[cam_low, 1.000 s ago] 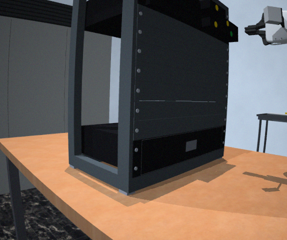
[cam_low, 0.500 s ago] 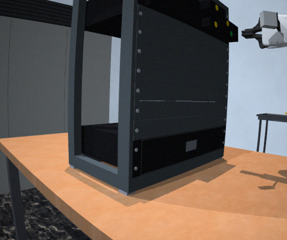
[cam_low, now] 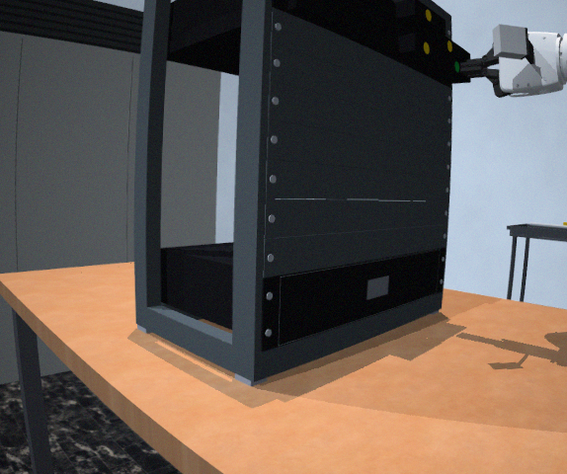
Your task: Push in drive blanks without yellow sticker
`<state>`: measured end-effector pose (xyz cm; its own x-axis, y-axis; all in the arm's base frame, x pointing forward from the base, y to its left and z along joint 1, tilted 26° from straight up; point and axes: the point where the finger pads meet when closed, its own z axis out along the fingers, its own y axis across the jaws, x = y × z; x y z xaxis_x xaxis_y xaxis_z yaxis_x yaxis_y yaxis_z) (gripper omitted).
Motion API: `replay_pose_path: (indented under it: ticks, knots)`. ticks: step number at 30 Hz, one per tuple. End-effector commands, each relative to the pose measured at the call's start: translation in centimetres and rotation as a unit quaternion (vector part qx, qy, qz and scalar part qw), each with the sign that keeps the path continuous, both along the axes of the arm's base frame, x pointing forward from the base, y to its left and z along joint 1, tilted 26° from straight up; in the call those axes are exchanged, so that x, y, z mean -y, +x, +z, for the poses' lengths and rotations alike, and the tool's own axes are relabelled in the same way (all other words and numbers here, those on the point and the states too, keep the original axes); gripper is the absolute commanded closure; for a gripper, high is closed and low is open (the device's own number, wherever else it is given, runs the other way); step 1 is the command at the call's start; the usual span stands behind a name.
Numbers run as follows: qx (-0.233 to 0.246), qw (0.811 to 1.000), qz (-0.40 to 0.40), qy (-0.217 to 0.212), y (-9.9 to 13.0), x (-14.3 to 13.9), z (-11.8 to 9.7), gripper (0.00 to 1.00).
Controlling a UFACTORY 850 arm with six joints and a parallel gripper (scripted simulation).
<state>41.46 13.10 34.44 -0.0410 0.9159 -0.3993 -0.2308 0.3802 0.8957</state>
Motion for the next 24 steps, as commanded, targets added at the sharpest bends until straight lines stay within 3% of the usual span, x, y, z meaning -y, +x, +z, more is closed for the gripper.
replay_pose_path:
  ticks: [1, 24]
  knots:
    - [0.000, 1.000, 0.000, 0.000, 0.1, 0.0, 0.0, 1.00]
    - [0.000, 1.000, 0.000, 0.000, 1.3, -0.2, 0.3, 1.00]
